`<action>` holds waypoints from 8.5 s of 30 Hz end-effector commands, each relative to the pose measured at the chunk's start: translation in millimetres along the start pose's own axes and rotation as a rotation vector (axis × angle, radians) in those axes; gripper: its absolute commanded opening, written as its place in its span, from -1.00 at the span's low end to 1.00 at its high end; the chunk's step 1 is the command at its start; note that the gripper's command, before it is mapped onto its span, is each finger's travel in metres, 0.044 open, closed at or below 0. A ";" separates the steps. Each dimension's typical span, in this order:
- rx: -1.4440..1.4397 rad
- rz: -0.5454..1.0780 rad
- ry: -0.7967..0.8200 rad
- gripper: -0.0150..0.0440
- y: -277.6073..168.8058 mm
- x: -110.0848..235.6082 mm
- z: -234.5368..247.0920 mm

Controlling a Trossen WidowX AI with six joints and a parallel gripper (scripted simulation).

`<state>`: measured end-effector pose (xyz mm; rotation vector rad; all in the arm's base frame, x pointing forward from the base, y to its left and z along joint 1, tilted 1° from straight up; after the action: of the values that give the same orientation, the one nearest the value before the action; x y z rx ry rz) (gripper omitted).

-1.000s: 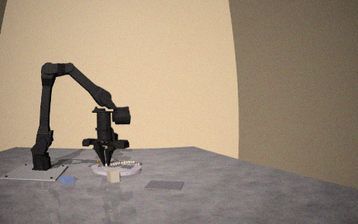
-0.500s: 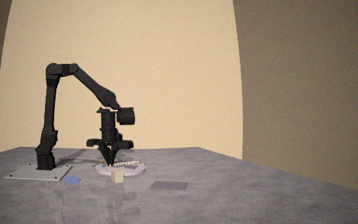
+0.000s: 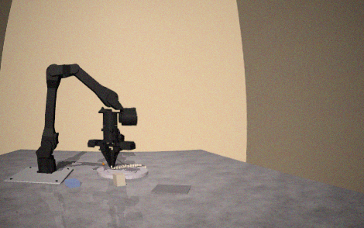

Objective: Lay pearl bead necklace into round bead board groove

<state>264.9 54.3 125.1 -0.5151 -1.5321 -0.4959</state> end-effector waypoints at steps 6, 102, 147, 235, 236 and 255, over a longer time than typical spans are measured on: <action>0.003 -0.004 -0.005 -0.49 0.0 18.2 0.0; 0.001 -0.003 -0.006 1.00 24.0 12.5 -29.0; -1.959 -0.012 0.001 -0.08 24.8 30.4 -38.2; -2.258 -0.018 0.004 -0.49 24.9 -5.7 -39.4; -2.258 -0.018 0.004 -0.49 24.9 -5.7 -39.4; -2.262 -0.013 0.002 -0.49 24.9 19.2 -39.4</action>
<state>311.8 50.7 138.6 -2.0821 -0.2763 -2.1249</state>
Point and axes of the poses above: the point midway between the two fingers, 35 mm back from their tips, its own x axis back along the fingers, its own z axis across the jaws, y = z × x, the point moved 7 cm from there along x, back along the fingers, and after that the axes turned 15 degrees about -x, right-handed, at the moved point
